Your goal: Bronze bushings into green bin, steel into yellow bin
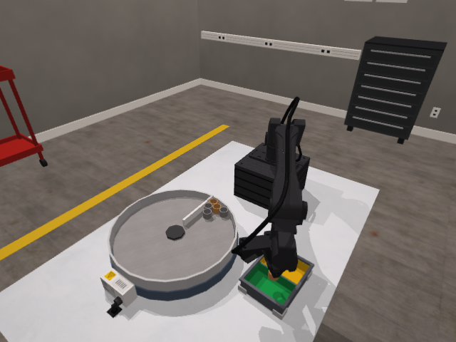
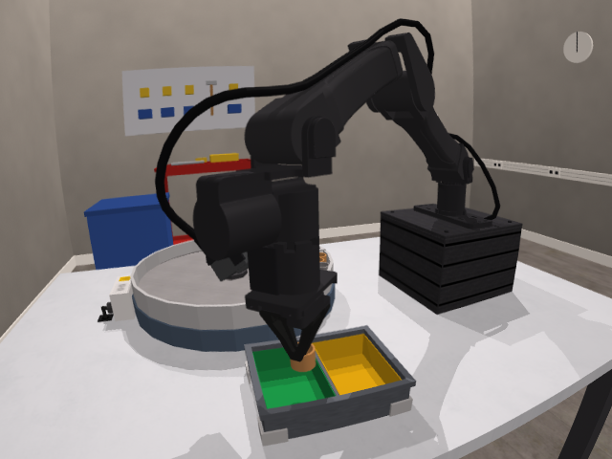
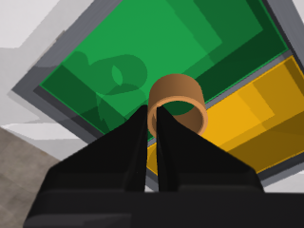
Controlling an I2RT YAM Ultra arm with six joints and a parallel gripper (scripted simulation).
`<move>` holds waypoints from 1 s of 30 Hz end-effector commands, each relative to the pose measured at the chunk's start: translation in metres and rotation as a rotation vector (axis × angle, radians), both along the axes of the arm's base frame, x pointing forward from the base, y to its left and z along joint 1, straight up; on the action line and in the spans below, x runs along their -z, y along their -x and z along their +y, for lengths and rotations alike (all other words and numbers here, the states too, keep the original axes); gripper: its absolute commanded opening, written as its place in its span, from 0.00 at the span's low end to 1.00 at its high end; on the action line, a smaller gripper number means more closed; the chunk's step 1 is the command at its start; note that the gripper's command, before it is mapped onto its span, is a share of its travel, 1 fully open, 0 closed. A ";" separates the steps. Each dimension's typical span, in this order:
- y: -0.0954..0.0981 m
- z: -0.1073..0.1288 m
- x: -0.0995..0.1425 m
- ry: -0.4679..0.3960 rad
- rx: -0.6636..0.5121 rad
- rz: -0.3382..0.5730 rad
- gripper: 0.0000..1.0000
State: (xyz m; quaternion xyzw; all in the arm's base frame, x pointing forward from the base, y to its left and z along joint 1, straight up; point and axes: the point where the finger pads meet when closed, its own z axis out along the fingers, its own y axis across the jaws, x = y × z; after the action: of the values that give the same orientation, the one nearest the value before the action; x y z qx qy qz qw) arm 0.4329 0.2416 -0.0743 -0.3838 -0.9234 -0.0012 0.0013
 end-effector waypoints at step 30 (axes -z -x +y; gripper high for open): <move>-0.002 -0.003 0.011 0.009 0.004 -0.010 0.00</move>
State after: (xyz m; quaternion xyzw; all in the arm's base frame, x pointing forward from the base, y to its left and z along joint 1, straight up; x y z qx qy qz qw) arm 0.4336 0.2420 -0.0784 -0.3838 -0.9234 -0.0028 0.0000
